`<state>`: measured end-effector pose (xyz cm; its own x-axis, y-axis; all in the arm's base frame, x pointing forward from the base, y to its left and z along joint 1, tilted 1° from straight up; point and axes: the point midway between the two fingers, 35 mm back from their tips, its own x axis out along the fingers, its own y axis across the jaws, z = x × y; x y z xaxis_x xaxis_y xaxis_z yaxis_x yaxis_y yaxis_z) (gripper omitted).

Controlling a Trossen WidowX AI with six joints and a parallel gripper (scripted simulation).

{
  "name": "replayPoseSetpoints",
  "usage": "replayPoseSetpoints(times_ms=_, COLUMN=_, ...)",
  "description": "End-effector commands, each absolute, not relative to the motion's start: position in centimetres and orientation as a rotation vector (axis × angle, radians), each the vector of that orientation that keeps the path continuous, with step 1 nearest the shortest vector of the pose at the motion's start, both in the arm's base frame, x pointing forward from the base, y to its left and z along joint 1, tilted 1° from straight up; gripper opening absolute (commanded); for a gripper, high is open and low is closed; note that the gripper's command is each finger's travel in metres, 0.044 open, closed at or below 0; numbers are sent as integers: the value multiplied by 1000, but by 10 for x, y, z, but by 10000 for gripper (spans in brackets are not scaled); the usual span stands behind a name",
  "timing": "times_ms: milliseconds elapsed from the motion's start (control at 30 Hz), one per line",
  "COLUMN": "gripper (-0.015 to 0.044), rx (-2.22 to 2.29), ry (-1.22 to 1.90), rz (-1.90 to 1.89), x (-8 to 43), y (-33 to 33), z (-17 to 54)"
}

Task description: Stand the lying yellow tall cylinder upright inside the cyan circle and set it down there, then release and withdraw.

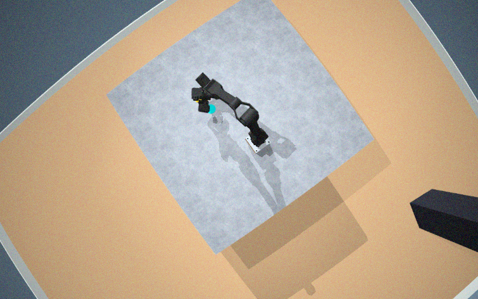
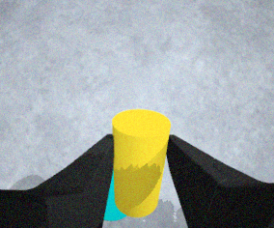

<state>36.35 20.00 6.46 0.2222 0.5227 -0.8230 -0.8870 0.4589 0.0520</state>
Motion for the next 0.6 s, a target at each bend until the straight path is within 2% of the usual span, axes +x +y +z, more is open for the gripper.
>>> replayPoseSetpoints(times_ms=0, gripper=105, rx=-461, ry=876, rz=1032, x=365, y=200, z=64)
replayPoseSetpoints(times_ms=567, gripper=105, rx=-380, ry=784, rz=1053, x=371, y=199, z=63)
